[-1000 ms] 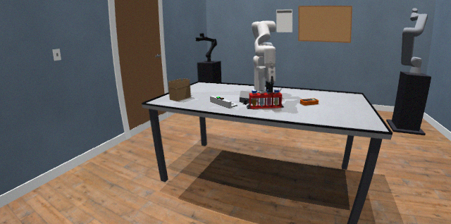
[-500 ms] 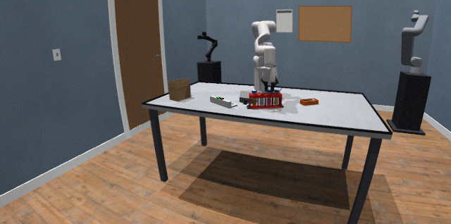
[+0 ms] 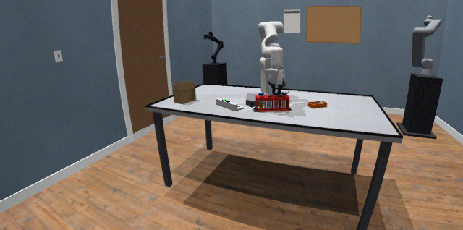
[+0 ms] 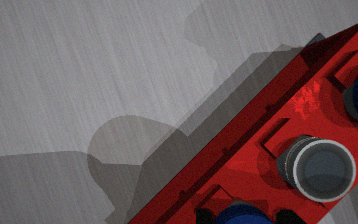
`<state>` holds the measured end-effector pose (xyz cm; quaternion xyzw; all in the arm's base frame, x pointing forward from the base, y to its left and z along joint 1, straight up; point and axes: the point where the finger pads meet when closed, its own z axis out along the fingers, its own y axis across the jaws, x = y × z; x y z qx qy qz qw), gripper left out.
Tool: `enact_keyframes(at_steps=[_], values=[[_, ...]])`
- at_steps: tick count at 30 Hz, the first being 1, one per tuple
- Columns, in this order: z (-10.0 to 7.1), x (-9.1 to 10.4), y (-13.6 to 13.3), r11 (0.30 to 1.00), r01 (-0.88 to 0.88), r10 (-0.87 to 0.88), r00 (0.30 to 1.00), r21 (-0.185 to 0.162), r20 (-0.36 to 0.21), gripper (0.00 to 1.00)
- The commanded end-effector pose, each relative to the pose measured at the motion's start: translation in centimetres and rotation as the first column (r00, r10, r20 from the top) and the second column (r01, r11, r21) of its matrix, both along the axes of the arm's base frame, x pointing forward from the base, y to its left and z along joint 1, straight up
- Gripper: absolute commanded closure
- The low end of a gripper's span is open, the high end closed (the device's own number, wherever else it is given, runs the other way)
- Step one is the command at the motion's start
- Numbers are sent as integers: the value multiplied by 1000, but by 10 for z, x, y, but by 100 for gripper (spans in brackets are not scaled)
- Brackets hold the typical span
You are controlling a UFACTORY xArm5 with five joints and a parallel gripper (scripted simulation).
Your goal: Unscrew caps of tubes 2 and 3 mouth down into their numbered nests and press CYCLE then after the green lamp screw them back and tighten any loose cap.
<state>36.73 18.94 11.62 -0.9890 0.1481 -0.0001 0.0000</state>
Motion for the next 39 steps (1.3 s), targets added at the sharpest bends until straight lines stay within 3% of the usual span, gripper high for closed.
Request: enact_keyframes(at_steps=[1, 8, 16, 18, 25, 33, 35, 37, 39], values=[[1, 1, 1, 1000, 0, 0, 1000, 2, 4, 100], [1, 1, 1, 956, 295, -295, 956, 3, 3, 100], [1, 1, 1, 765, 644, -644, 765, 4, 1, 100], [1, 1, 1, 765, 644, -644, 765, 4, 1, 100], [0, 1, 1, 498, 867, -867, 498, 4, 0, 100], [0, 1, 1, 121, 993, -993, 121, 4, -1, 100], [0, 1, 1, 121, 993, -993, 121, 4, -1, 100], [0, 1, 1, 22, 1000, -1000, 22, 4, -2, 100], [0, 1, 1, 1, 1000, -1000, 1, 3, -2, 100]])
